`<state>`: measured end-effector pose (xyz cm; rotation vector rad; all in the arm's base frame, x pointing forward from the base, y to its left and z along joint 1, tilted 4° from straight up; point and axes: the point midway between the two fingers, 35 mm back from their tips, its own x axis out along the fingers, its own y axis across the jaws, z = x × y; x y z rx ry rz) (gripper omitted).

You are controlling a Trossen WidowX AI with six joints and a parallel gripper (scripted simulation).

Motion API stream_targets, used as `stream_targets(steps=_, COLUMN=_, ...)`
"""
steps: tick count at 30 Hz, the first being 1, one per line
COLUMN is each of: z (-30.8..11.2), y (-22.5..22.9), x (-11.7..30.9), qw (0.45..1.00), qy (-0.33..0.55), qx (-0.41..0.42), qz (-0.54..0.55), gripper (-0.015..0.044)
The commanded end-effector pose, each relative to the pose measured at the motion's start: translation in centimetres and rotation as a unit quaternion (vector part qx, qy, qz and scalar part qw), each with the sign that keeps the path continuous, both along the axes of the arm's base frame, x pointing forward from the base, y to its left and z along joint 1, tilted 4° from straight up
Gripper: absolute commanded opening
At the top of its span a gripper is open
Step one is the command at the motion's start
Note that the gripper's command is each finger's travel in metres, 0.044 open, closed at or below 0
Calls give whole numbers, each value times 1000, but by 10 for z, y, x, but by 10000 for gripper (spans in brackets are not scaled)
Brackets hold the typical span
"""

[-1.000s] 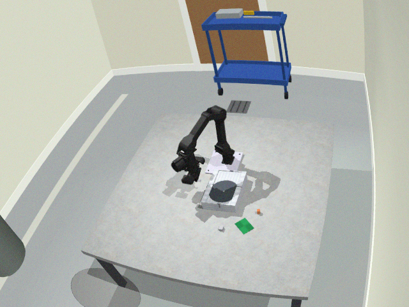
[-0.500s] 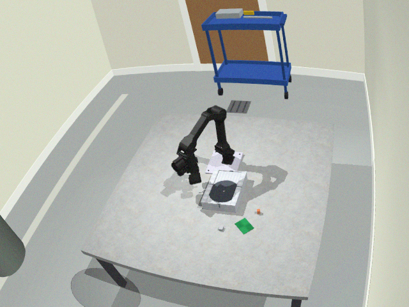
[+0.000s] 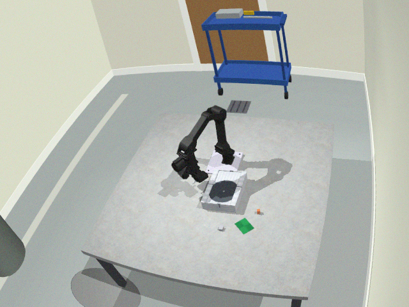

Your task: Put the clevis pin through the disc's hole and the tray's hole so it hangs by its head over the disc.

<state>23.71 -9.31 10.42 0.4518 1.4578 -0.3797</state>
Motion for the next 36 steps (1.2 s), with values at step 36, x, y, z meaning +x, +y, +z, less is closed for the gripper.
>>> stream_targets(steps=36, z=4, y=2, x=1, qw=771, qy=-17, qx=-55, qz=635, gripper=0)
